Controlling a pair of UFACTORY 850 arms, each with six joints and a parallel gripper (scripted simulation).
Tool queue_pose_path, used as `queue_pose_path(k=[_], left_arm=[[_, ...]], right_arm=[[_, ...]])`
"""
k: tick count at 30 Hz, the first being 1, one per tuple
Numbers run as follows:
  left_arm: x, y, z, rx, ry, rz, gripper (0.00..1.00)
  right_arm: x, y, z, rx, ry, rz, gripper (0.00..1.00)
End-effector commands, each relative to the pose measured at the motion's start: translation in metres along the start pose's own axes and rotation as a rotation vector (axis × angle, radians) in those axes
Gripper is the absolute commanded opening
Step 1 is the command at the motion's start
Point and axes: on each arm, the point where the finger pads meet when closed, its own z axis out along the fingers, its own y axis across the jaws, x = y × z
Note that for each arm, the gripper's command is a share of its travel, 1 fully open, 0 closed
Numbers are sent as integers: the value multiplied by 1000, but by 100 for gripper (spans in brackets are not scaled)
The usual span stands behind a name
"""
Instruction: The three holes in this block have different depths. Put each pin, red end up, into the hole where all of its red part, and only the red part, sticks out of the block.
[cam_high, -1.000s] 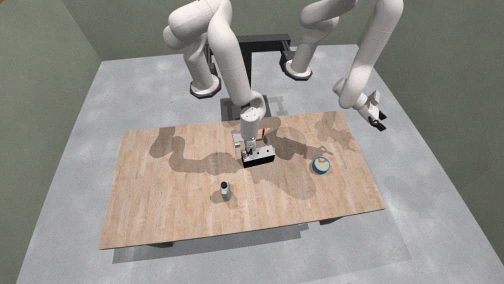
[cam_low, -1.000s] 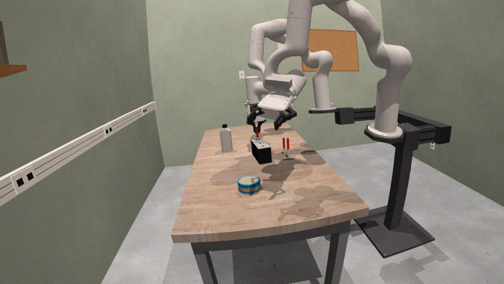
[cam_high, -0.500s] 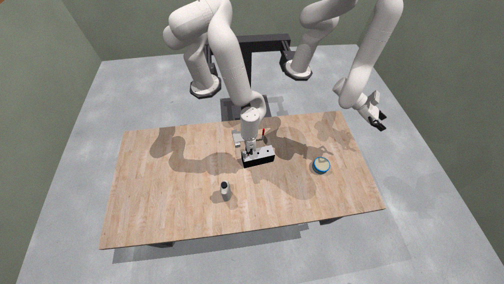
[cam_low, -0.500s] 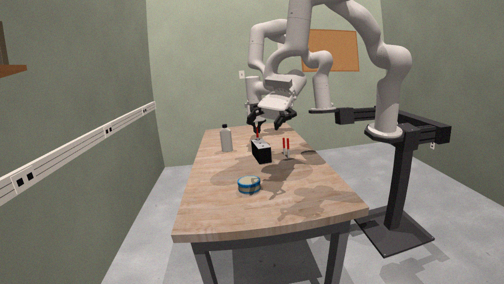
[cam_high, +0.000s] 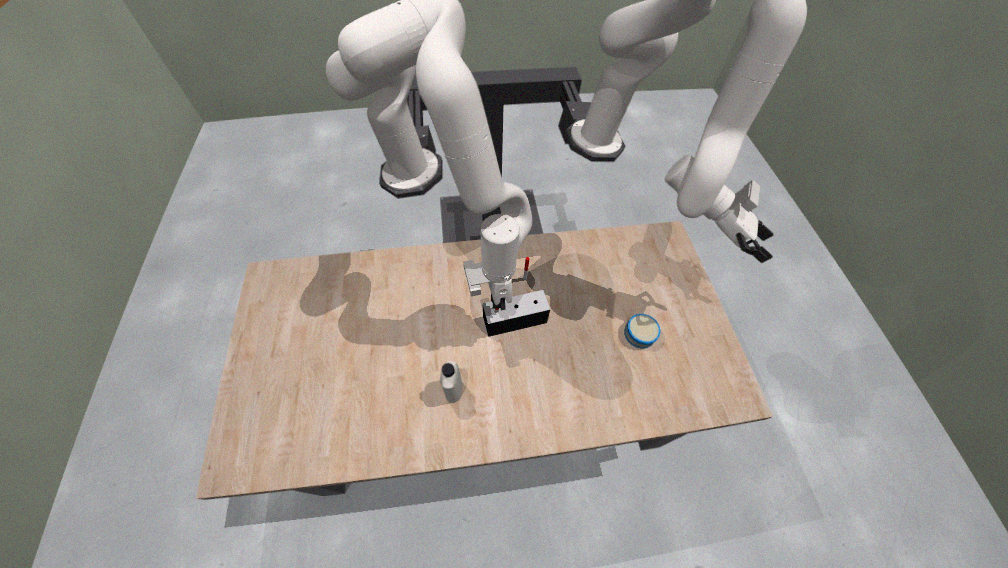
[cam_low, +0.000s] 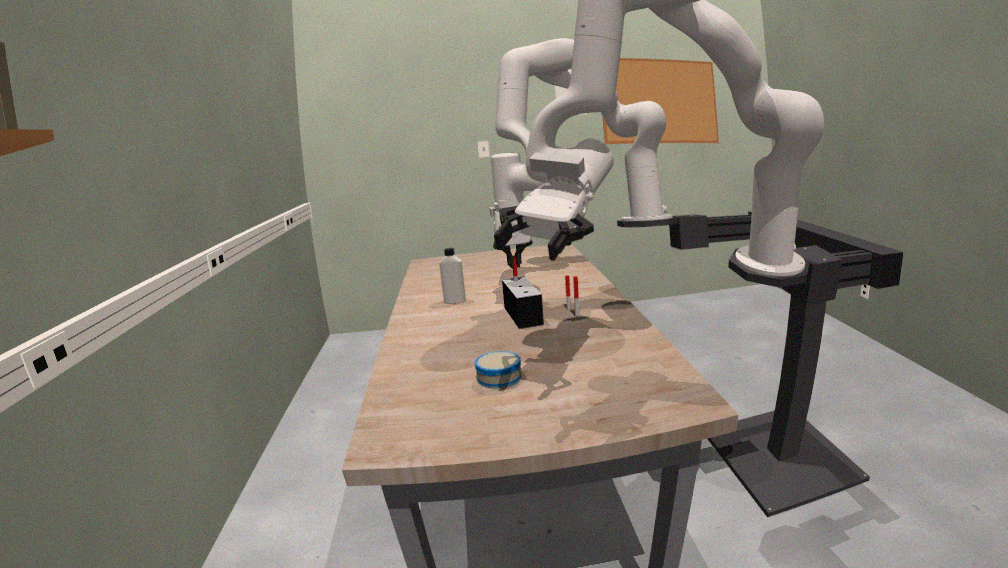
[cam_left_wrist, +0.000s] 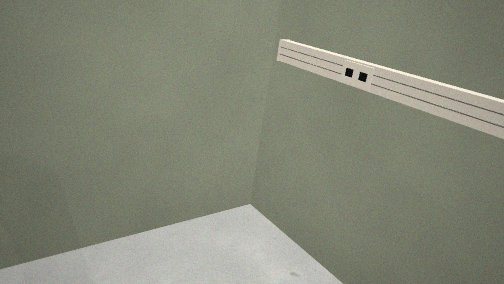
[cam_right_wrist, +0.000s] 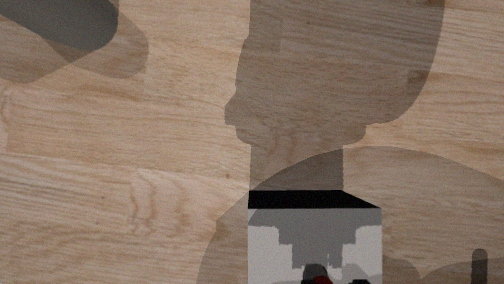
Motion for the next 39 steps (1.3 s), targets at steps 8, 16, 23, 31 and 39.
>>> queue_pose_path(k=[8, 16, 23, 31, 39], left_arm=[[1, 1, 0, -1, 2, -1, 100], [1, 1, 0, -1, 2, -1, 100], [1, 1, 0, -1, 2, -1, 100], [1, 1, 0, -1, 2, -1, 100], [1, 1, 0, -1, 2, -1, 100]], right_arm=[[-1, -1, 0, 2, -1, 0, 0], [1, -1, 0, 1, -1, 0, 0], [1, -1, 0, 1, -1, 0, 0], [1, -1, 3, 3, -1, 0, 0], [1, 0, 4, 3, -1, 0, 0]])
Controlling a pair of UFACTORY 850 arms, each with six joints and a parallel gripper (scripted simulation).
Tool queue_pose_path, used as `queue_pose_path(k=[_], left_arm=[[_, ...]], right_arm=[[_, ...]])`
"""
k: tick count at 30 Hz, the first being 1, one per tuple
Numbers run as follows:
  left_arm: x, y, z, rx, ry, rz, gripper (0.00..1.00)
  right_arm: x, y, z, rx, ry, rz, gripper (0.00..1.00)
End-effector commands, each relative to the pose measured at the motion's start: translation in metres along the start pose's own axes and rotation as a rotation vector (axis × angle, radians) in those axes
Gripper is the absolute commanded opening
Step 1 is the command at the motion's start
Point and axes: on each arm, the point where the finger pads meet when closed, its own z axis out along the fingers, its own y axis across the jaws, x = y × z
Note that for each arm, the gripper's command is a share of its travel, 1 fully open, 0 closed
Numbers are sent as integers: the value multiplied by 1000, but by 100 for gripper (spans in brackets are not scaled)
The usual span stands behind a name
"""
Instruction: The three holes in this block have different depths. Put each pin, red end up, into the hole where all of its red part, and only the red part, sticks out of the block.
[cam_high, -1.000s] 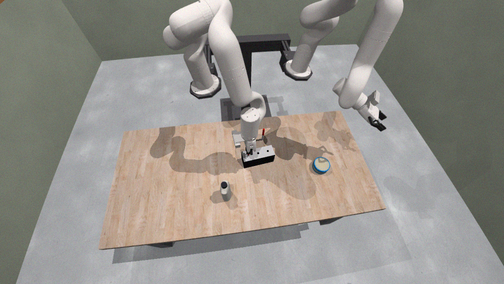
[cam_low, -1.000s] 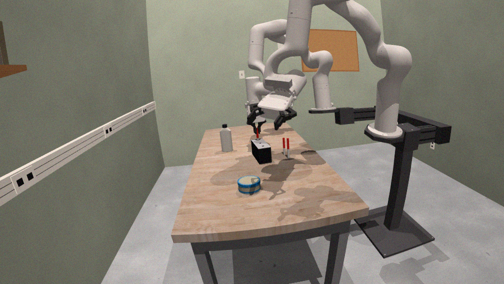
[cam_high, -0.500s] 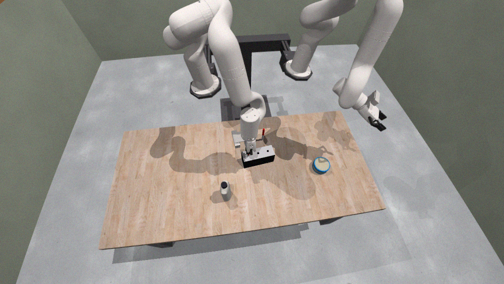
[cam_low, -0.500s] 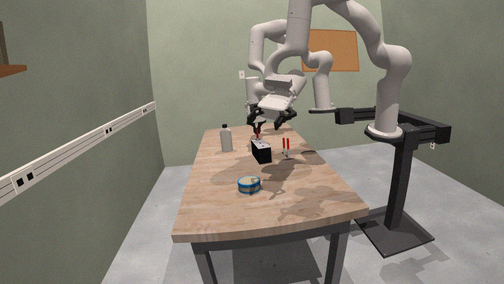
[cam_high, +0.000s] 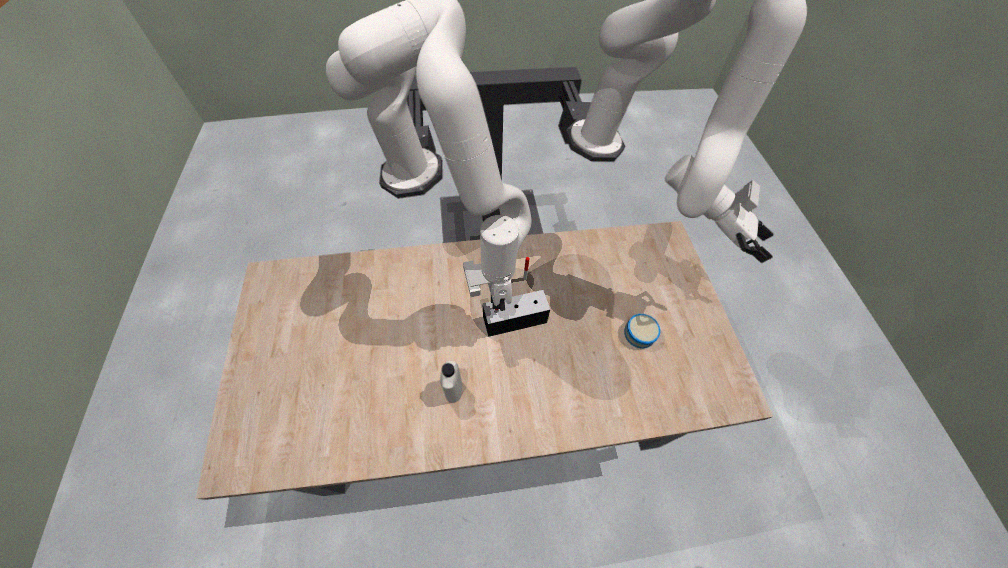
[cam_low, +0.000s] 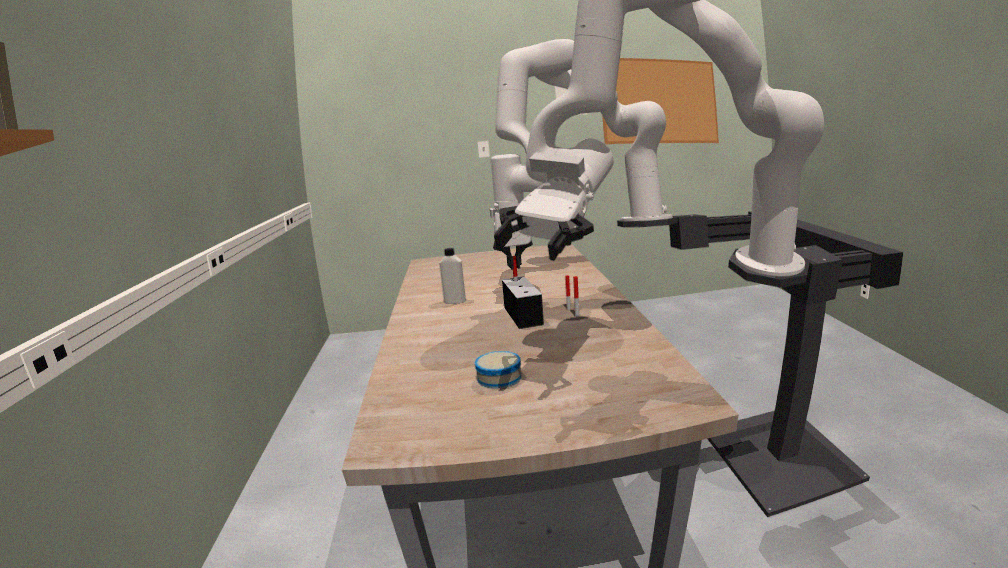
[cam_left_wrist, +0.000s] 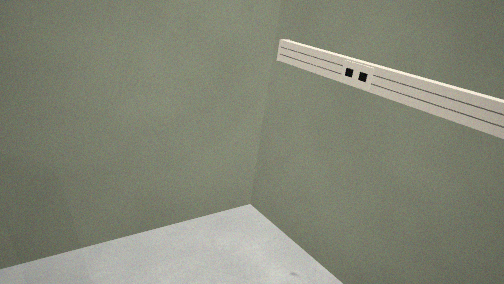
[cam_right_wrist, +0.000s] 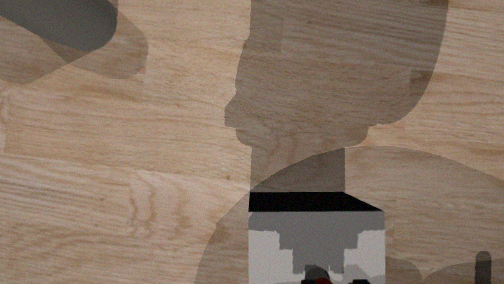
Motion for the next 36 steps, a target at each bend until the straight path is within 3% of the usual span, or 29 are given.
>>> queue_pose_path(k=[1, 36], left_arm=[[1, 1, 0, -1, 2, -1, 100], [1, 1, 0, -1, 2, -1, 100]], right_arm=[[0, 0, 0, 1, -1, 0, 0], [-2, -2, 4, 1, -1, 0, 0]])
